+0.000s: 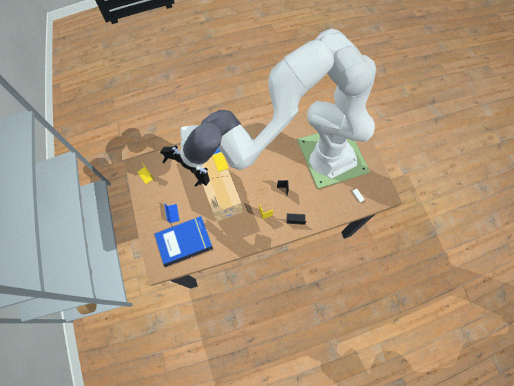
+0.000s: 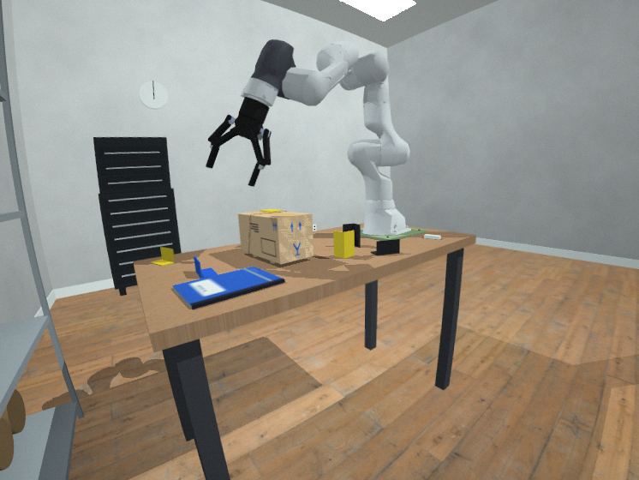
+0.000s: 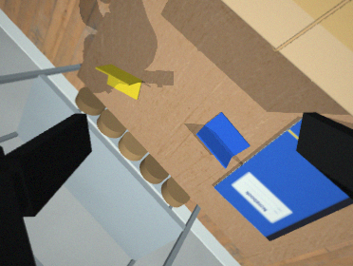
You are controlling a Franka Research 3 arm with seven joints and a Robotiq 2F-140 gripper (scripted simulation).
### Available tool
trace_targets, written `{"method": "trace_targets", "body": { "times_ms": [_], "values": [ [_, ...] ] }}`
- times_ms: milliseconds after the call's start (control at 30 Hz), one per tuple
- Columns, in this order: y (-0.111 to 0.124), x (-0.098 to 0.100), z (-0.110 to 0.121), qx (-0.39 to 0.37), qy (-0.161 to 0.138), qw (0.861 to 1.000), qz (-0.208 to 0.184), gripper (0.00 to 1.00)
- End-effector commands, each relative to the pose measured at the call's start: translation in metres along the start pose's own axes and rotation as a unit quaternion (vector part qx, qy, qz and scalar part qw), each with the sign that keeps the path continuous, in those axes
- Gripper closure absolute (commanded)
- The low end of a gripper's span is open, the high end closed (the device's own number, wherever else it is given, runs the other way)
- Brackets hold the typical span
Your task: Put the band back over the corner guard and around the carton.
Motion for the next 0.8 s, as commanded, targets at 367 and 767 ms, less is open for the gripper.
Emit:
{"method": "trace_targets", "body": {
  "times_ms": [367, 767],
  "values": [
    [-0.043, 0.004, 0.050, -0.164, 0.080, 0.983, 0.020, 0.00],
    [-0.063, 0.010, 0.088, -0.243, 0.140, 0.959, 0.031, 0.00]
  ]
}}
Point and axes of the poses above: the point where the finger pads meet when closed, its own x axis back along the fingers, its own z axis across the jaws, y = z × x, the point moved 2 cm from there along x, back along the fingers, and after that the axes turned 15 degrees about x, right-handed, at the moved point
